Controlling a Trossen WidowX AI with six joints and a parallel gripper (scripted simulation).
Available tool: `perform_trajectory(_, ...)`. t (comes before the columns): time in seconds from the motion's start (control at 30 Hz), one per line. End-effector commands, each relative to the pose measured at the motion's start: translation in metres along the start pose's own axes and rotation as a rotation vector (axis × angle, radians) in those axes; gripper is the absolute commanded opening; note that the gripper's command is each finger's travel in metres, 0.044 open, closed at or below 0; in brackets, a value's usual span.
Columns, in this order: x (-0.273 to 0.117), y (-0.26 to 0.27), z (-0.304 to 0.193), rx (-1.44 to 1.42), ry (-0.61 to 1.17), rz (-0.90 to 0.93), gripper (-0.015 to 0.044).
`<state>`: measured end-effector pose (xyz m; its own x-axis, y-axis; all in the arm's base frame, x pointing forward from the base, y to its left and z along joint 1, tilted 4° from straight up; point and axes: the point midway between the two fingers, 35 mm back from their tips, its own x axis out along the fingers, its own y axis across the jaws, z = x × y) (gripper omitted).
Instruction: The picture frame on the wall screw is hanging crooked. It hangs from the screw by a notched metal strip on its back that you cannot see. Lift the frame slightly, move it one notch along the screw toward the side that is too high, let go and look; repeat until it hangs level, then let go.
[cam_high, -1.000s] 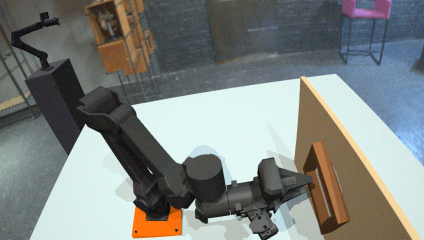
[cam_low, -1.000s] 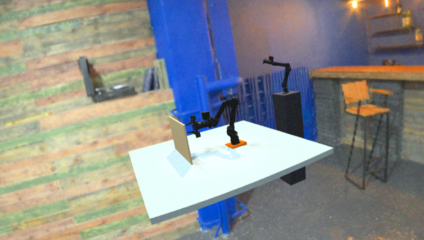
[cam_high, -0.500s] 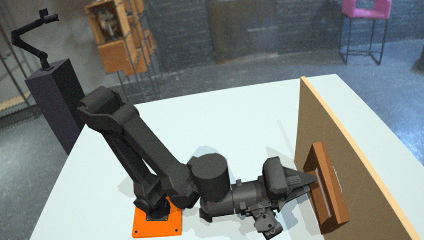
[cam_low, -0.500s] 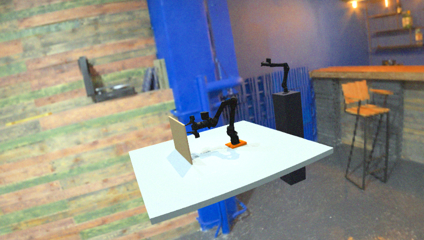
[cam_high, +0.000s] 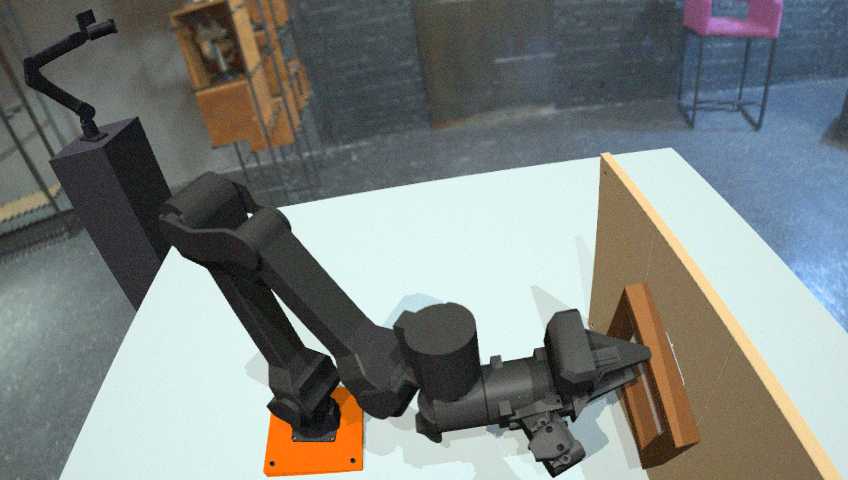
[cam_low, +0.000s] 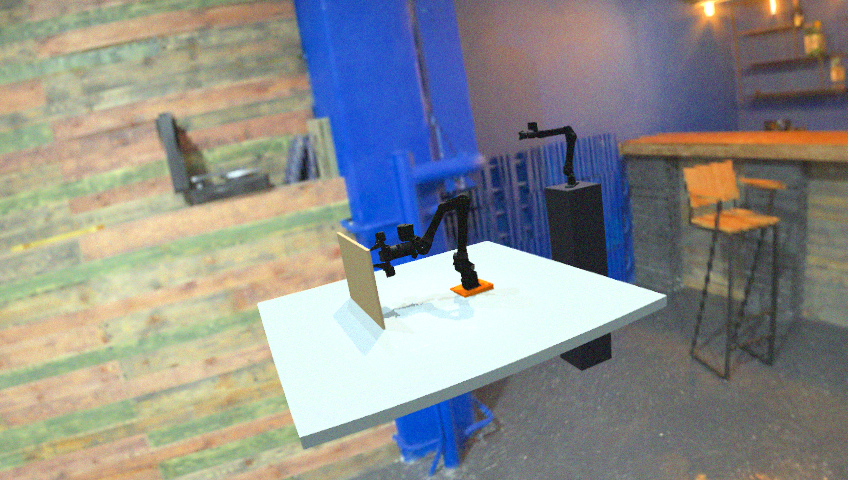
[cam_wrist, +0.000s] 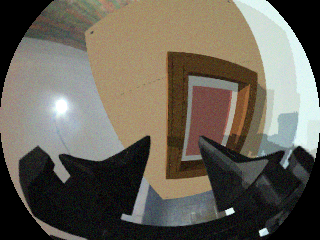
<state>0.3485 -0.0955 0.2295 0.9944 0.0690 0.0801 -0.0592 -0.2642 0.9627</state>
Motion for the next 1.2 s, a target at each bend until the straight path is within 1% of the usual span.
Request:
perform_trajectory(0.0,0.008,0.000,0.001,-0.002,-0.004,0.000,0.0260)
perform_trajectory(0.33,0.023,-0.001,0.001,-0.002,-0.003,0.001,0.0260)
perform_trajectory(1.17,0.023,-0.001,0.001,-0.002,-0.003,0.001,0.0260)
